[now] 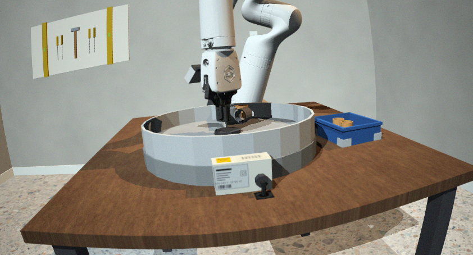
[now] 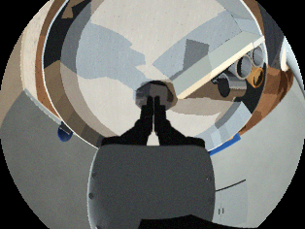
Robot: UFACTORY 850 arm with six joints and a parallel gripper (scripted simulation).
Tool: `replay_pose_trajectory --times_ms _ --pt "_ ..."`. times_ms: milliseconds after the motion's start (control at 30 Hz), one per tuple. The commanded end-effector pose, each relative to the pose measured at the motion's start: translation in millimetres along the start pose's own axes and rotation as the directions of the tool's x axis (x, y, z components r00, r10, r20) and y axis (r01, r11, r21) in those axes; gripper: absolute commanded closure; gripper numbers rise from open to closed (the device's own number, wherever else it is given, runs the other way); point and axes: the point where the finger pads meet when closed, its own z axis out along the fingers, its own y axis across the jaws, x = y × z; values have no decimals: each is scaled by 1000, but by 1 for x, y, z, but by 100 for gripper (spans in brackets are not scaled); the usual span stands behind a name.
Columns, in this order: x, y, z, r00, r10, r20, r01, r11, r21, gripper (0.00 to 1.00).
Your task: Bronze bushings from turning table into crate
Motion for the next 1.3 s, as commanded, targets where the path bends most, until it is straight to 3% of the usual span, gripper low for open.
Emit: replay_pose_trajectory --times_ms 0,133,167,1267 --pt "0 -1 0 1000 0 0 0 1000 1 100" --pt "0 -1 0 1000 0 0 0 1000 1 100" --pt "0 -1 0 1000 0 0 0 1000 1 52" --pt "0 -1 0 1000 0 0 0 1000 1 52"
